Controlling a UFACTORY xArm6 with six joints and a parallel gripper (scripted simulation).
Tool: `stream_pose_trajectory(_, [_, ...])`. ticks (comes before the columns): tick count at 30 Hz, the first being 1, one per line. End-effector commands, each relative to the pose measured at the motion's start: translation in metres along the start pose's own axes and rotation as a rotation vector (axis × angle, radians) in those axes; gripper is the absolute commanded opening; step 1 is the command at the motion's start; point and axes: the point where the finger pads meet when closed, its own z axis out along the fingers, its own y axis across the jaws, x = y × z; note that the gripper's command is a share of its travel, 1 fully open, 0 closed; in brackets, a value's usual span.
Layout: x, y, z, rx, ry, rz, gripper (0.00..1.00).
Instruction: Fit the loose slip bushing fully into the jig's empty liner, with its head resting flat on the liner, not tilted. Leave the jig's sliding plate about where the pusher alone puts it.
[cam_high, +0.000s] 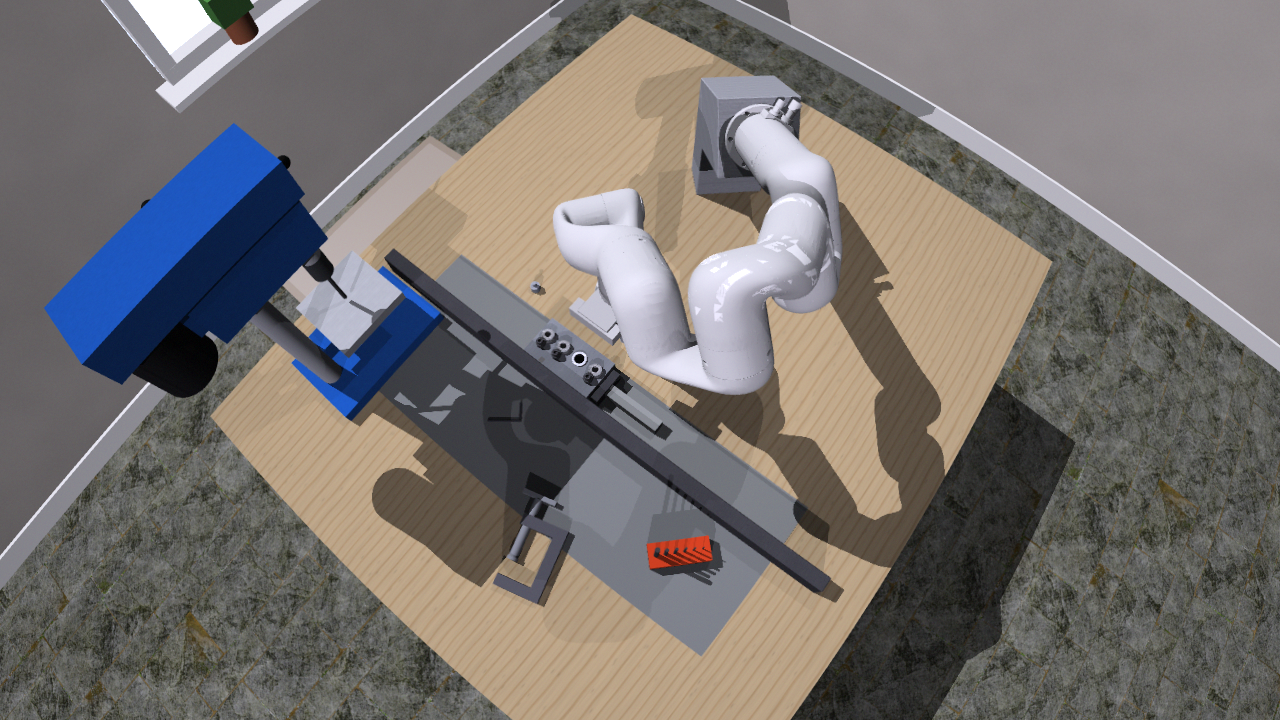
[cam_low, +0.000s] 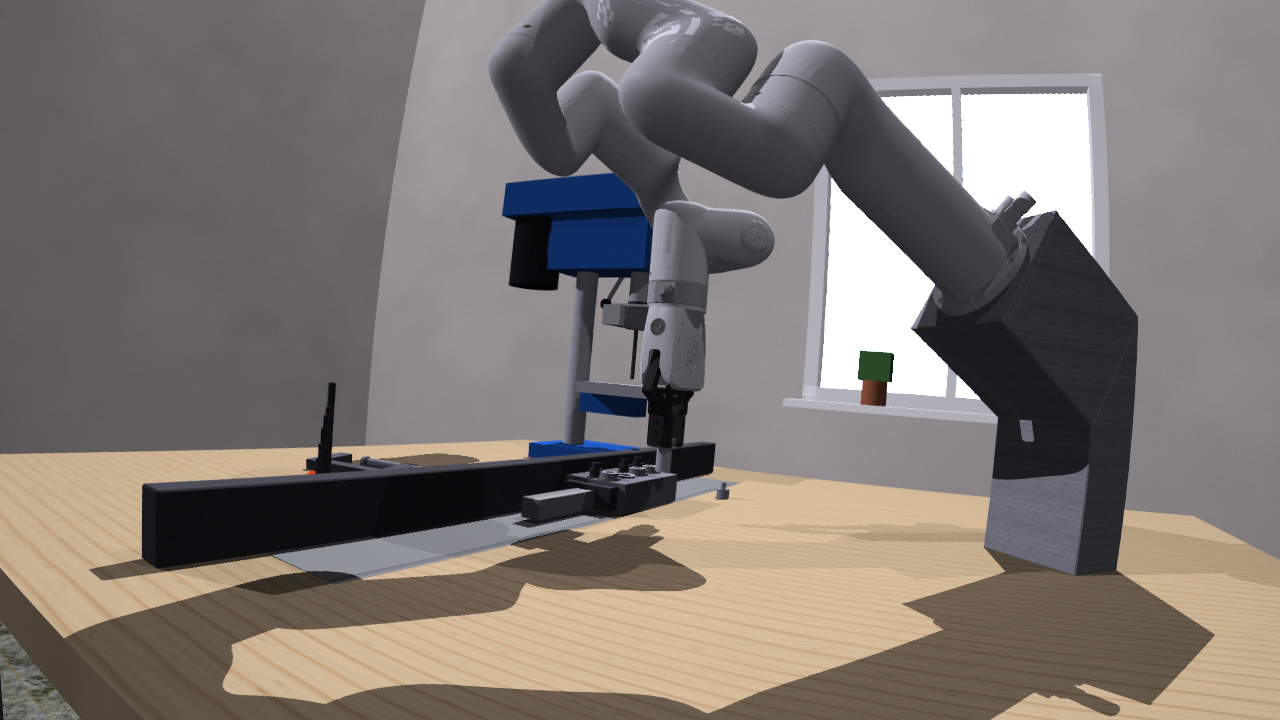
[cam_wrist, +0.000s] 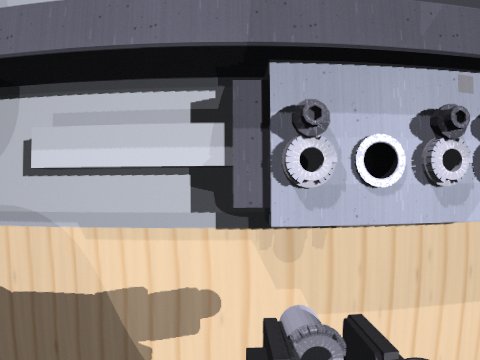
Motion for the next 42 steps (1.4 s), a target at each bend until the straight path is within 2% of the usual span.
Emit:
stream_pose_trajectory(1, [0.001,0.0,-0.01,0.0,0.001,0.0,0.26])
stream_pose_trajectory(15, [0.001,0.0,-0.022,0.0,0.001,0.0,0.26])
stream_pose_trajectory(42, [0.001,0.0,-0.023,0.0,0.001,0.0,0.26])
